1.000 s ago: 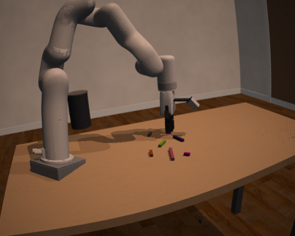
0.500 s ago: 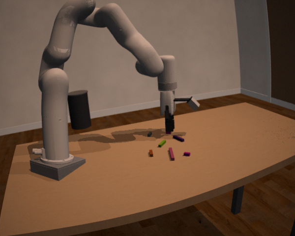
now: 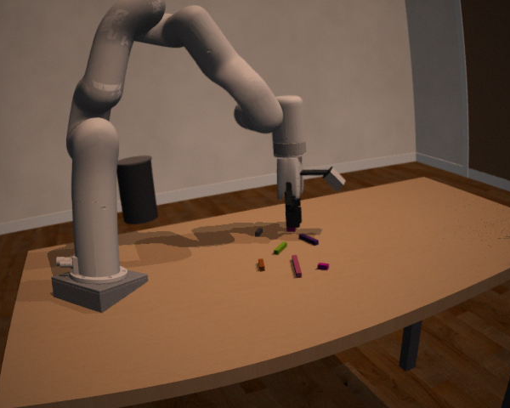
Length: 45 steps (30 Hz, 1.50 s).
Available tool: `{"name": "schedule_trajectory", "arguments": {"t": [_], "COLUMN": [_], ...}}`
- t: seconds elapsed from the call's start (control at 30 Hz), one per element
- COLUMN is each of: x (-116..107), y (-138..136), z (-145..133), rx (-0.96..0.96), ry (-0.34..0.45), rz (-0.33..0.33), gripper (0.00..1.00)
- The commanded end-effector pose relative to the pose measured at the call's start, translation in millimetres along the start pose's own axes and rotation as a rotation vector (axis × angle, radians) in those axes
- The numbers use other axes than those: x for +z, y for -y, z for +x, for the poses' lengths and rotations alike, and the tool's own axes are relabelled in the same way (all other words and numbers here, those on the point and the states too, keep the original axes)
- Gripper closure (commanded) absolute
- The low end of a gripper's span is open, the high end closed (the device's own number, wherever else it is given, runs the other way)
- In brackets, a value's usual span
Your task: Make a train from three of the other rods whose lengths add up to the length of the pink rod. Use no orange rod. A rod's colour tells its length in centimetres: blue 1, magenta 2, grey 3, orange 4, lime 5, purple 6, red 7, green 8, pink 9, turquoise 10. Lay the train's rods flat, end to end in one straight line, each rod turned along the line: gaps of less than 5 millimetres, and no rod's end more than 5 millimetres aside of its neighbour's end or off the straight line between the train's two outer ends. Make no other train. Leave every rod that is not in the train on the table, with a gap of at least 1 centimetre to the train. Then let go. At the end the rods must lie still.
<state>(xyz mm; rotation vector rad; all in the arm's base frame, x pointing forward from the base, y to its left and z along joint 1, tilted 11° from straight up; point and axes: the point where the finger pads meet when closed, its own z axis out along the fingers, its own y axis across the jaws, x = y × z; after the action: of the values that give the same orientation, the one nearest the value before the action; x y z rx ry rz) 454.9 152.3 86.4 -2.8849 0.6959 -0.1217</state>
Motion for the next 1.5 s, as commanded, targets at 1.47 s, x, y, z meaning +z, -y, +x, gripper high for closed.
{"name": "schedule_trajectory", "arguments": {"t": [1.47], "x": [12.6], "y": [1.2], "z": [1.1], "rx": [0.0], "ry": [-0.003], "rz": [0.003], "gripper": [0.76]}}
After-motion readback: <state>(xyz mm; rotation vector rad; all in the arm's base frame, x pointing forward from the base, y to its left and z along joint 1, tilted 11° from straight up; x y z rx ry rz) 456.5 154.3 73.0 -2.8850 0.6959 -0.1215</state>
